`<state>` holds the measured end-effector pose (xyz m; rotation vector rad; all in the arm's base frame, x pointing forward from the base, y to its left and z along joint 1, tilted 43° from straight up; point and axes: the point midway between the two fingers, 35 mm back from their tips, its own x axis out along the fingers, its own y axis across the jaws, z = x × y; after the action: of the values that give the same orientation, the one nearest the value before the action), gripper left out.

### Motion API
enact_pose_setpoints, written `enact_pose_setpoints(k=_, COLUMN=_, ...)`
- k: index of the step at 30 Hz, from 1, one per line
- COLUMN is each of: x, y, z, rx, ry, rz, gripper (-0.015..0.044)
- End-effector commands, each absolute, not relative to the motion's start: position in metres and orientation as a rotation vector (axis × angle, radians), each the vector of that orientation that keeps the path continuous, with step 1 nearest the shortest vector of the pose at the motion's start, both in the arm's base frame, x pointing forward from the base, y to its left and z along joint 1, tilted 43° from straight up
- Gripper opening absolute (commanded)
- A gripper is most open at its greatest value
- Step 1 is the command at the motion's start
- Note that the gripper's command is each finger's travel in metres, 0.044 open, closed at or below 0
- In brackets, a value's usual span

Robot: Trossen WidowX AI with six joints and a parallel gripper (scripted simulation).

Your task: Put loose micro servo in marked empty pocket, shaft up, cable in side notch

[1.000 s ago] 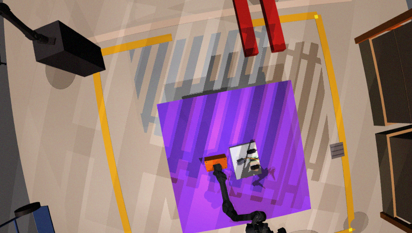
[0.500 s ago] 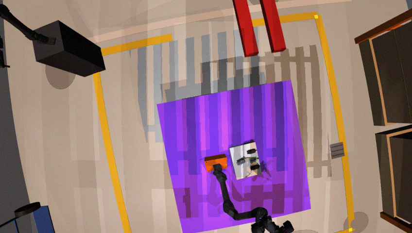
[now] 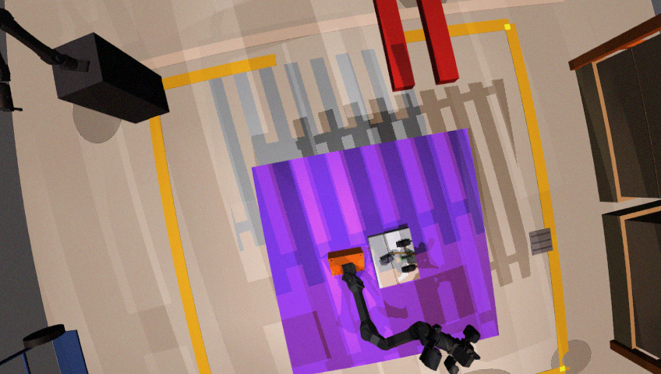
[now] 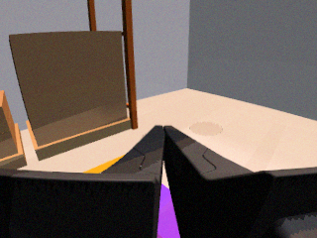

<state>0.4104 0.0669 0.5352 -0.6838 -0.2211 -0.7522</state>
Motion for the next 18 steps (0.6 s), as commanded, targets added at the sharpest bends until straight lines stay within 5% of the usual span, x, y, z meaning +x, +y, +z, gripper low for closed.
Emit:
enact_pose_setpoints(k=1, x=0.435, y=0.074, z=0.504, rx=-0.714, ry=-0.155, rz=-0.669, gripper=0.0)
enact_pose_setpoints(k=18, x=0.489, y=0.074, z=0.359, rx=-0.743, ry=0.228, rz=-0.436, gripper=0.0)
